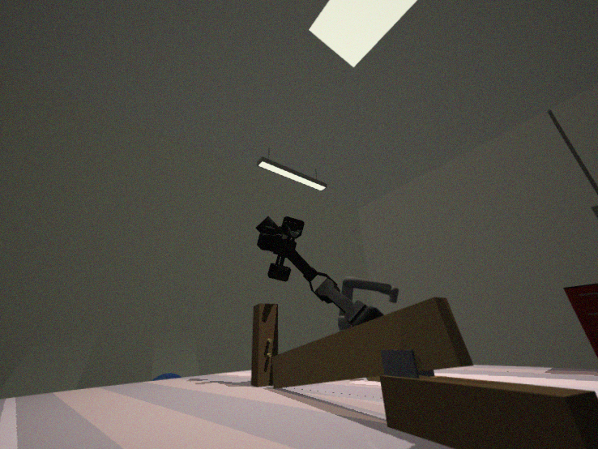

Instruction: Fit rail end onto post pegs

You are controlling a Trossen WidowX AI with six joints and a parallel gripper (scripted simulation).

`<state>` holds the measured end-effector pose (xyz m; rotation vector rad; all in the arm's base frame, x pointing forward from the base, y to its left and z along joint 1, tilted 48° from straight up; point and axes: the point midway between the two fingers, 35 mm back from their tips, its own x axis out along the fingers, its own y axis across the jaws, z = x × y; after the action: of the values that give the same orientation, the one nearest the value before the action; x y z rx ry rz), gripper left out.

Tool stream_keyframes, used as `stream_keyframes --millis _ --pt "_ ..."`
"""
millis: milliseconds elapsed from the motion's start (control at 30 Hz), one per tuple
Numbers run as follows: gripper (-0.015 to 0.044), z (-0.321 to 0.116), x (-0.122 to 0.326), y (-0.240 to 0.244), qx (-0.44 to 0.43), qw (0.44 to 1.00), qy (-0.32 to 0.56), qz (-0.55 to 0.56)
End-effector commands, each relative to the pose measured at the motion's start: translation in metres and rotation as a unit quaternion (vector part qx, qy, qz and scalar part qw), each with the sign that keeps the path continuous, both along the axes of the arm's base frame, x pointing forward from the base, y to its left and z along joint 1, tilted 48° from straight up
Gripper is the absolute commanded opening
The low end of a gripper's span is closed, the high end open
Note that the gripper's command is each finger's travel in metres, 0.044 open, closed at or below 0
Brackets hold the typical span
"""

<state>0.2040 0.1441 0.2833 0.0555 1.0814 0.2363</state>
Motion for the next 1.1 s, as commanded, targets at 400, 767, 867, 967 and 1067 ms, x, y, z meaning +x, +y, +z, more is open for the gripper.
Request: stream_keyframes --millis 400,767,867,967,1067 --pt "0.0440 -0.136 0.075 -0.065 -0.501 0.760 0.173 0.375" --pt "0.0440 -0.172 0.085 -0.088 -0.567 0.592 0.271 0.504" --pt "0.0440 -0.176 0.082 -0.084 -0.567 0.592 0.271 0.504" --pt "0.0440 -0.176 0.082 -0.084 -0.567 0.592 0.271 0.504" --pt "0.0440 -0.176 0.082 -0.084 -0.567 0.592 0.271 0.504"
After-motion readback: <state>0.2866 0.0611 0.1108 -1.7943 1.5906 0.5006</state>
